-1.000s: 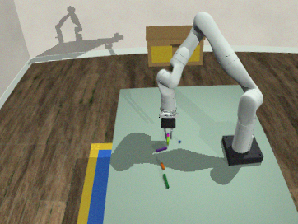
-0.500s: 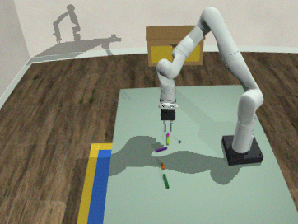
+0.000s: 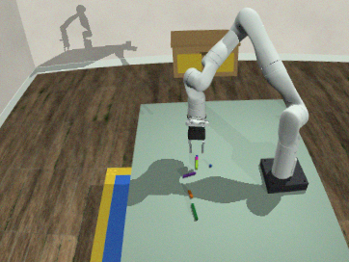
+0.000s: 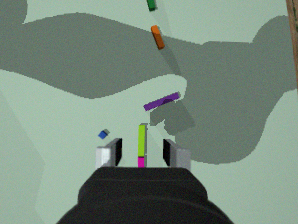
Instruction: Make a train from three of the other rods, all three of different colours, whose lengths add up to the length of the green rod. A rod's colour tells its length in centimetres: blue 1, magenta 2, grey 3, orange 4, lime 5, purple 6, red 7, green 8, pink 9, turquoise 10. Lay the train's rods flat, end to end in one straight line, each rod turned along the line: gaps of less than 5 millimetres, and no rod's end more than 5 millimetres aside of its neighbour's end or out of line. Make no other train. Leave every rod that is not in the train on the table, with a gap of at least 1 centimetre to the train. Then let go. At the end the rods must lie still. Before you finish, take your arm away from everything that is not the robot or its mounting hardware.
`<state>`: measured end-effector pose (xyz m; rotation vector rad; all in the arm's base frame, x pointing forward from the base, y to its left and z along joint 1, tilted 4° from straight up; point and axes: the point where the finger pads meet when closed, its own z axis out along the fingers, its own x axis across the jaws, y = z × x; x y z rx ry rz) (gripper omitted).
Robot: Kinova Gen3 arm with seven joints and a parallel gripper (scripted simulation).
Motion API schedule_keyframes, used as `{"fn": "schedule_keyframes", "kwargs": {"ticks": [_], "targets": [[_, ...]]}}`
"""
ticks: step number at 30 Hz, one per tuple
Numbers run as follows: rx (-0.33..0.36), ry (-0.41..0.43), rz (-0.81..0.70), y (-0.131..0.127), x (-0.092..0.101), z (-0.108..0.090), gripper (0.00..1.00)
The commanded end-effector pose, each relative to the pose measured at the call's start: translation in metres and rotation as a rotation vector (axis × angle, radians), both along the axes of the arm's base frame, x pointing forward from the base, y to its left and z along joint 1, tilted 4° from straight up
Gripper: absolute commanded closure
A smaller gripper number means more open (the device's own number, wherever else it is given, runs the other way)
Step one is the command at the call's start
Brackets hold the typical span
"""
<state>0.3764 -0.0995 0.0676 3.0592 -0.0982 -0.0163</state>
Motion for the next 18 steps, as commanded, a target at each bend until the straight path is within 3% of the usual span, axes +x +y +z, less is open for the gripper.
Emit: {"fn": "schedule_keyframes", "kwargs": {"ticks": [1, 12, 18], "targets": [[0.001, 0.001, 0.001, 0.0, 0.0, 0.002, 0.0], [0.001, 0.001, 0.001, 0.0, 0.0, 0.004, 0.0], [0.001, 0.001, 0.001, 0.001, 0.0, 0.02, 0.0]]}}
